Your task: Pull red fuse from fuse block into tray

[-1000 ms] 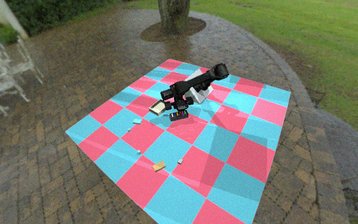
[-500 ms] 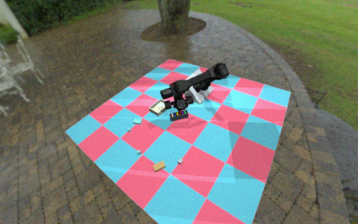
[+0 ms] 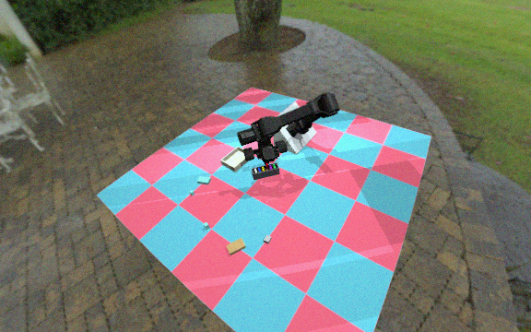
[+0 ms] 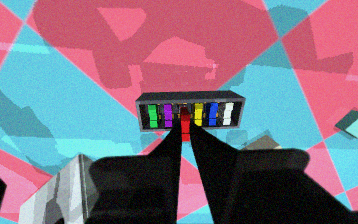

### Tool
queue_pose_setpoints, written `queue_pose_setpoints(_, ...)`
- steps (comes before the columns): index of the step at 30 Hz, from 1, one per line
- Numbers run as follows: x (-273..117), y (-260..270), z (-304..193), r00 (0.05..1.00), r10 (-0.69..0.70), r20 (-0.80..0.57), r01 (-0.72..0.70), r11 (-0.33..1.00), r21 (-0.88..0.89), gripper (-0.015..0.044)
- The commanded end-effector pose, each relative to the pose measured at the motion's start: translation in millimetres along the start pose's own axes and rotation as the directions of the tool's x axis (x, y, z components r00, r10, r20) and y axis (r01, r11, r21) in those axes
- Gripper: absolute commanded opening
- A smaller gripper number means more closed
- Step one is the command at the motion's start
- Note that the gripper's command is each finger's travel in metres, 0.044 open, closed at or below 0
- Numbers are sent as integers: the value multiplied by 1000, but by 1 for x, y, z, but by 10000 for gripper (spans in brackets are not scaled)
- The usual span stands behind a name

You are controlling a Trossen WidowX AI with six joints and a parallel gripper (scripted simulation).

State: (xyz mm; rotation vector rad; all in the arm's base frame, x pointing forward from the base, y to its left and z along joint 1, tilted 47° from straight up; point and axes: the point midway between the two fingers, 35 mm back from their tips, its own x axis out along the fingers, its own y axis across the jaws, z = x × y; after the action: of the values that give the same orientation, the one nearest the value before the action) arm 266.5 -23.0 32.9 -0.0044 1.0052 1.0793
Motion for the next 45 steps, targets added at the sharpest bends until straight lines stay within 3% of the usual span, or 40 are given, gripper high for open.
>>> queue_pose_setpoints(1, -4, -1, 0, 1000, -4, -1, 4, 1000, -2, 0)
queue_pose_setpoints(26, -29, -1, -1, 1000, -4, -1, 4, 1000, -2, 0)
queue_pose_setpoints(45, -38, -73, -57, 1000, -16, -11, 16, 1000, -1, 0)
